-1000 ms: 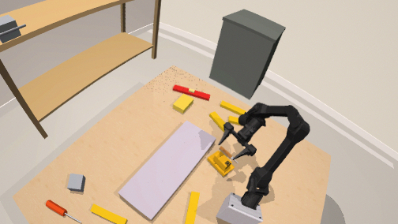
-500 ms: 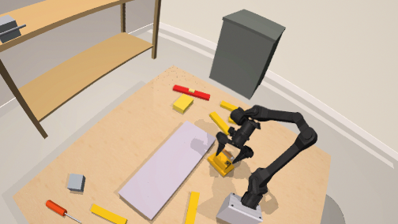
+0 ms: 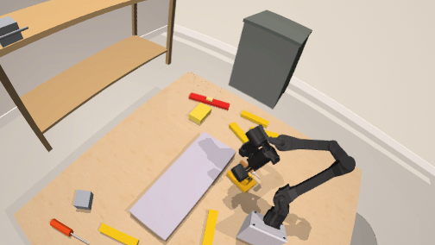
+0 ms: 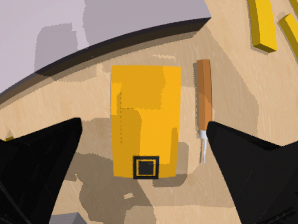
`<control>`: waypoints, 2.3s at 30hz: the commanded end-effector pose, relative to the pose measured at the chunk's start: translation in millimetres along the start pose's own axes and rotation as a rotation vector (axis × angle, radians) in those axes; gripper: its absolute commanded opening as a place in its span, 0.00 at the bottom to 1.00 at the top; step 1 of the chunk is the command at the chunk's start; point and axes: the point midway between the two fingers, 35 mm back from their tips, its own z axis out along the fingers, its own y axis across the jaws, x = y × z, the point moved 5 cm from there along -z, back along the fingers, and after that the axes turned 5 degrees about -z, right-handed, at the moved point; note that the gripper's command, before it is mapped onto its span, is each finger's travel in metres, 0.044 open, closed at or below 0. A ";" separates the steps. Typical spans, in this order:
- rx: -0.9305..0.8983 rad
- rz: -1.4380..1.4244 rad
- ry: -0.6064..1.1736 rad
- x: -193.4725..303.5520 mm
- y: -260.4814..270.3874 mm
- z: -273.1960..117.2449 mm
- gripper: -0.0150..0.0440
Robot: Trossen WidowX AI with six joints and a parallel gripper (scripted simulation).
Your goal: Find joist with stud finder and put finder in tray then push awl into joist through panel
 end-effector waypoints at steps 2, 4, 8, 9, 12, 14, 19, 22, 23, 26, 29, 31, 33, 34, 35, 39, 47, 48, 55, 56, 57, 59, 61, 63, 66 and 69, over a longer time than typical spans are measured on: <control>0.023 -0.029 -0.009 1.7 0.9 0.2 1.00; 0.023 -0.029 -0.009 1.7 0.9 0.2 1.00; 0.022 -0.028 -0.008 2.2 1.3 4.2 1.00; 0.021 -0.028 -0.008 2.5 1.4 5.8 1.00; 0.020 -0.027 -0.007 3.3 1.8 10.6 1.00; 0.019 -0.027 -0.006 3.9 2.0 13.7 1.00; 0.019 -0.027 -0.005 5.7 2.1 21.5 1.00; 0.019 -0.026 -0.005 6.9 2.1 26.1 1.00; 0.019 -0.027 -0.006 7.3 2.1 27.6 1.00; 0.019 -0.027 -0.006 8.7 1.9 32.1 1.00; 0.020 -0.027 -0.007 10.2 1.6 36.5 1.00; 0.021 -0.027 -0.007 11.2 1.4 39.4 1.00; 0.022 -0.028 -0.008 12.4 1.1 42.3 1.00; 0.023 -0.028 -0.009 12.9 0.9 43.7 1.00; 0.024 -0.028 -0.009 13.5 0.7 45.1 1.00; 0.025 -0.029 -0.010 15.0 0.3 48.5 1.00; 0.025 -0.029 -0.010 15.0 0.3 48.5 0.78; 0.025 -0.029 -0.010 15.0 0.3 48.5 0.77; 0.025 -0.029 -0.010 15.0 0.3 48.5 0.69; 0.025 -0.029 -0.010 15.0 0.3 48.5 0.68; 0.025 -0.029 -0.010 15.0 0.3 48.5 0.66; 0.025 -0.029 -0.010 15.0 0.3 48.5 0.64; 0.025 -0.029 -0.010 15.0 0.3 48.5 0.62; 0.025 -0.029 -0.010 15.0 0.3 48.5 0.60; 0.025 -0.029 -0.010 15.0 0.3 48.5 0.56; 0.025 -0.029 -0.010 15.0 0.3 48.5 0.53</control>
